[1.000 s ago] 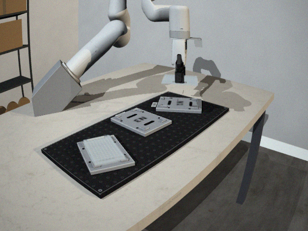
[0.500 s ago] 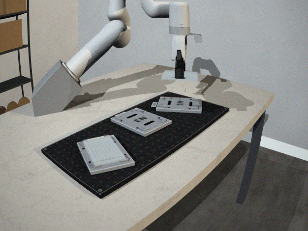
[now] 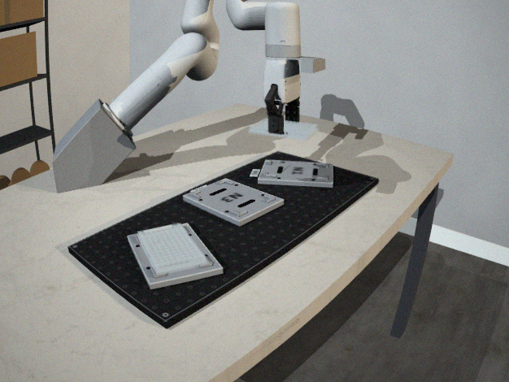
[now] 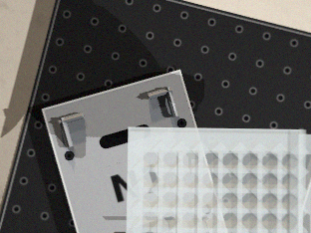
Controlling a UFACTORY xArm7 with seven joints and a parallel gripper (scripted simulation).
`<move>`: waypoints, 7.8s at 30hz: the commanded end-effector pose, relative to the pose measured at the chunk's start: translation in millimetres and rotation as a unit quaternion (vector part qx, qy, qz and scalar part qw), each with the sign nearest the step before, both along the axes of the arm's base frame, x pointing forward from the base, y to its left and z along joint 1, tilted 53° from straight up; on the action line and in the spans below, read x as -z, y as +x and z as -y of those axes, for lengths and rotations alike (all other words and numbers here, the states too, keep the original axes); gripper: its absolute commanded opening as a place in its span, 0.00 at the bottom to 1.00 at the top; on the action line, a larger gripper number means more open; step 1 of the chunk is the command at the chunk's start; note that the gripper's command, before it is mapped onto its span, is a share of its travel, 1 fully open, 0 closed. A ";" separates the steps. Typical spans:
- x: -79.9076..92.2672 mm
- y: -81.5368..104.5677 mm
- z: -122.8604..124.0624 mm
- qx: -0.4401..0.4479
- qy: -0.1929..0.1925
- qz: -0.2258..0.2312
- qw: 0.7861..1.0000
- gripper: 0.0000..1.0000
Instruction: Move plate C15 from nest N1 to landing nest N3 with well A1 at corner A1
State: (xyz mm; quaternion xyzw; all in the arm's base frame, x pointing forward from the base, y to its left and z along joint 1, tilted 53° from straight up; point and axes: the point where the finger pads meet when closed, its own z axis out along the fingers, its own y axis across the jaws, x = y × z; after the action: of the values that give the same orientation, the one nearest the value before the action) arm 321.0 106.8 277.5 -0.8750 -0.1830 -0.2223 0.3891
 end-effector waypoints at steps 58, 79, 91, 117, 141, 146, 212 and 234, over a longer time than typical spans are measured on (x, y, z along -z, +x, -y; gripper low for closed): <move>115.3 31.7 96.2 0.091 0.037 -0.113 0.989 0.00; 134.4 39.5 72.0 0.091 0.037 -0.114 0.989 0.00; 144.4 43.6 59.2 0.091 0.037 -0.114 0.989 0.00; 164.7 51.8 33.5 0.091 0.037 -0.114 0.989 0.00; 167.6 53.0 29.9 0.091 0.037 -0.114 0.989 0.00; 169.6 53.8 27.4 0.091 0.037 -0.114 0.989 0.00; 169.4 53.8 27.8 0.091 0.037 -0.114 0.989 1.00; 149.3 45.6 53.2 0.091 0.037 -0.114 0.989 1.00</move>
State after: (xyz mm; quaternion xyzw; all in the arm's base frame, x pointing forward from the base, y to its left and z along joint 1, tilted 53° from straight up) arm 366.5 57.7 125.4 -0.8925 -0.0500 -0.1610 0.4183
